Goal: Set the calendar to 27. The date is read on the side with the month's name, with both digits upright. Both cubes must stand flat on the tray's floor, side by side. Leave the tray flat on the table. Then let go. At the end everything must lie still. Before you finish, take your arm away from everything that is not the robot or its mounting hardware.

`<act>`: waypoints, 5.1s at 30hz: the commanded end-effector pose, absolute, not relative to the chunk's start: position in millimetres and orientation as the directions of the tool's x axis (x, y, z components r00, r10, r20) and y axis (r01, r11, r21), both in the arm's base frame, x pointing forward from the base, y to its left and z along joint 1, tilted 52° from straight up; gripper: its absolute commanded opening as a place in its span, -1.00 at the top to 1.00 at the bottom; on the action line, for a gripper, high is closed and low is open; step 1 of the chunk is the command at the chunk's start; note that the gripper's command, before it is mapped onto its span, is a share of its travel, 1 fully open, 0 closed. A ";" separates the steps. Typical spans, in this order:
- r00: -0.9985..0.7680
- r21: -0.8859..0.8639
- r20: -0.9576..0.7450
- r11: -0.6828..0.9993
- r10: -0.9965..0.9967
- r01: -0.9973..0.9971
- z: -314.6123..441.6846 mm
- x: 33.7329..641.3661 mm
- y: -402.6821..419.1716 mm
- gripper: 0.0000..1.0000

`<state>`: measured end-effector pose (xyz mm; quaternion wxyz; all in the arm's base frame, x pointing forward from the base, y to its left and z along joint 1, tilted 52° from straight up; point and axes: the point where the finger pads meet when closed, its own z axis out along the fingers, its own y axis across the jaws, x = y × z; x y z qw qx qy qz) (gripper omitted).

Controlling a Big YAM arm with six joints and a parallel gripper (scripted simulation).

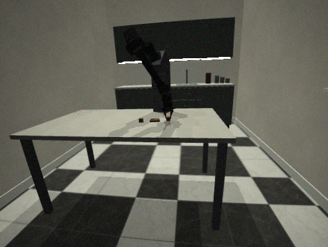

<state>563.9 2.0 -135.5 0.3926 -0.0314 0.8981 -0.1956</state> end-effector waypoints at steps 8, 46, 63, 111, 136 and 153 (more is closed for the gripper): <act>-0.692 -0.379 -0.688 0.921 -0.217 0.088 -142.2 560.4 7.4 0.46; -0.694 -0.375 -0.689 0.922 -0.211 0.092 -142.3 561.6 7.2 0.46; -0.698 -0.379 -0.686 0.920 -0.208 0.099 -144.6 563.0 -2.5 0.46; -0.699 -0.381 -0.683 0.920 -0.210 0.097 -145.7 562.6 -3.3 0.46; -0.700 -0.381 -0.683 0.920 -0.210 0.096 -145.9 562.3 -3.3 0.46; -0.700 -0.381 -0.683 0.920 -0.210 0.096 -145.9 562.3 -3.3 0.23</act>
